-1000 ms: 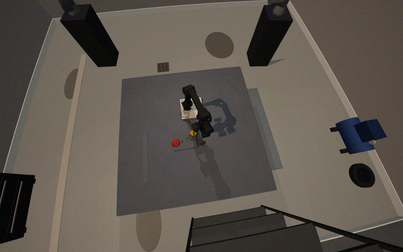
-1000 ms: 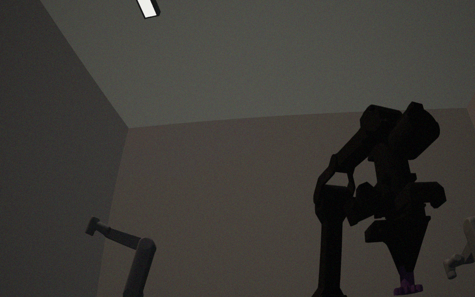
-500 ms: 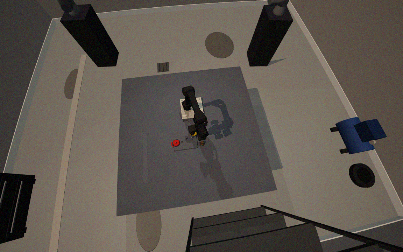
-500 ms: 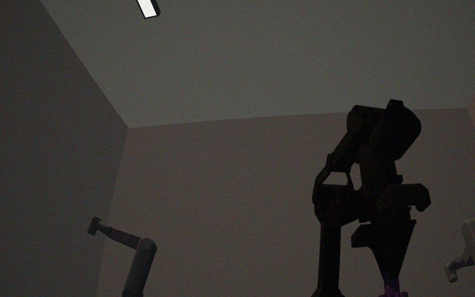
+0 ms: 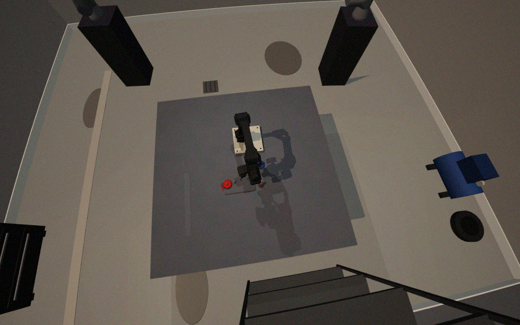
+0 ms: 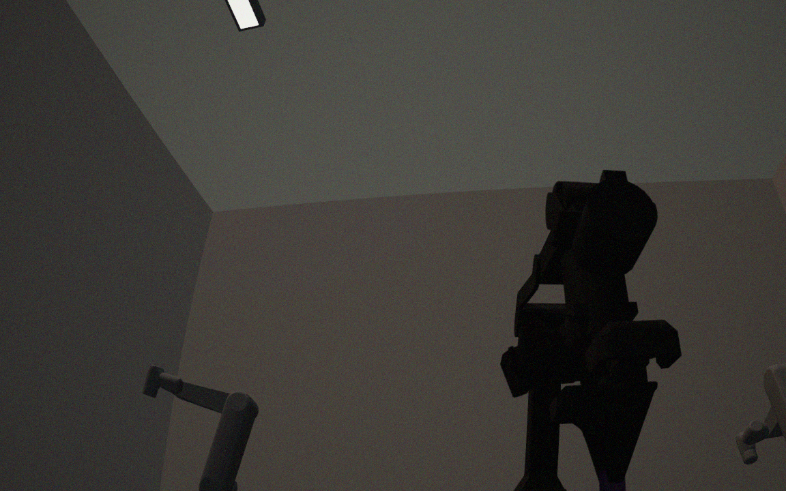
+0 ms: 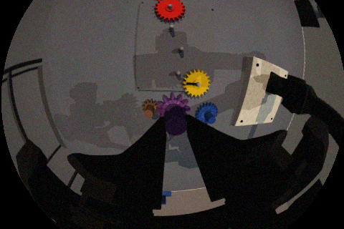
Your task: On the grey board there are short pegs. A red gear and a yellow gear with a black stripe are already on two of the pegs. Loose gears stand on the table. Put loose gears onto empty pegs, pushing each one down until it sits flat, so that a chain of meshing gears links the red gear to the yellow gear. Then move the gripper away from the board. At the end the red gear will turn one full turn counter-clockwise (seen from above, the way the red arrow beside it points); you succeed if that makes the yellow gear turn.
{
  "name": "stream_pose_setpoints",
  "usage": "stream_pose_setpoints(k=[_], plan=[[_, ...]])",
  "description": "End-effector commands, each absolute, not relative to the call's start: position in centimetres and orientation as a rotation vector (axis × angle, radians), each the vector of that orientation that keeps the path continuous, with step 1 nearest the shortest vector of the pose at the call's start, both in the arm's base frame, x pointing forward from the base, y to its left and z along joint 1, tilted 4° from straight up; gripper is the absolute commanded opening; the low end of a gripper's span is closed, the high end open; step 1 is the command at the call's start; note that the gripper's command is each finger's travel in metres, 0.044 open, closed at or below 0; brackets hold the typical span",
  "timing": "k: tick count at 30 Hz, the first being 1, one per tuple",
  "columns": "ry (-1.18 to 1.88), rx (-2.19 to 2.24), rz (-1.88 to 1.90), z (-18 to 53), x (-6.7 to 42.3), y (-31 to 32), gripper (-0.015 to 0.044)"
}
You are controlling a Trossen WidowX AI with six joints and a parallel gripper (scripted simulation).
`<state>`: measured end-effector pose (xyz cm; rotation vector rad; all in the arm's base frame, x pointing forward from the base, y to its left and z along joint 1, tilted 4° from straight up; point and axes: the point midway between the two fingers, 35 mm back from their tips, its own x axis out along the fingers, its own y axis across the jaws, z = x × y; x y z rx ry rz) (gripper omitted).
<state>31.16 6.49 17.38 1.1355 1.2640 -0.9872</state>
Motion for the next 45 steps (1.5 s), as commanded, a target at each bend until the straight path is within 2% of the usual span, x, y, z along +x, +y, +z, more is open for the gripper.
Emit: stream_pose_setpoints(k=[1, 45], plan=[[1.279, 1.126, -0.991, 16.6, 31.3, 5.8, 0.0000], [1.277, 1.109, -0.985, 11.6, 33.2, -4.7, 0.0000]])
